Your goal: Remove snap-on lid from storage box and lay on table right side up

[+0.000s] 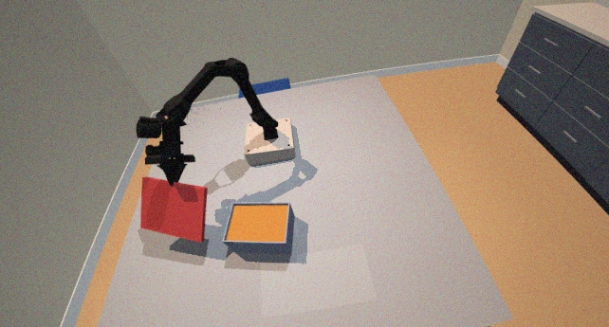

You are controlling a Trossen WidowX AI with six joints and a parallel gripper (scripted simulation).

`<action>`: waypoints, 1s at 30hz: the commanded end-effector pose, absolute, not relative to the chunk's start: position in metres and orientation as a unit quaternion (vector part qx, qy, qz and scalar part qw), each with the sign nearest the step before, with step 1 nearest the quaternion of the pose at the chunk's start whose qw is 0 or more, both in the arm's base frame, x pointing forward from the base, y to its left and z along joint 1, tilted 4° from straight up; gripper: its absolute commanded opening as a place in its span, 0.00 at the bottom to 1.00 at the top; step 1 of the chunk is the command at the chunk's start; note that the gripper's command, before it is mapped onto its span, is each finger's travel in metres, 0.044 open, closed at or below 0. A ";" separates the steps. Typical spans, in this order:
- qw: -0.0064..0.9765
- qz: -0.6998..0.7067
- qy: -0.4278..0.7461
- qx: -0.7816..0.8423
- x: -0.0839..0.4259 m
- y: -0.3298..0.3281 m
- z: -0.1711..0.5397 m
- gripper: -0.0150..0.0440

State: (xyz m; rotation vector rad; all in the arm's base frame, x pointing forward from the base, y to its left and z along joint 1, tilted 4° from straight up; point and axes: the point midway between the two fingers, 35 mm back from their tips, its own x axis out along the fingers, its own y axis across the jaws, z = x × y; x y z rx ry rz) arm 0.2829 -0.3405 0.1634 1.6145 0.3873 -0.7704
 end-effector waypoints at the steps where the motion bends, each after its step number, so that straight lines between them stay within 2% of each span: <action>1: 0.615 -0.330 0.165 0.697 0.284 -0.341 0.162 0.25; 30: 0.615 -0.330 0.165 0.697 0.283 -0.340 0.139 0.25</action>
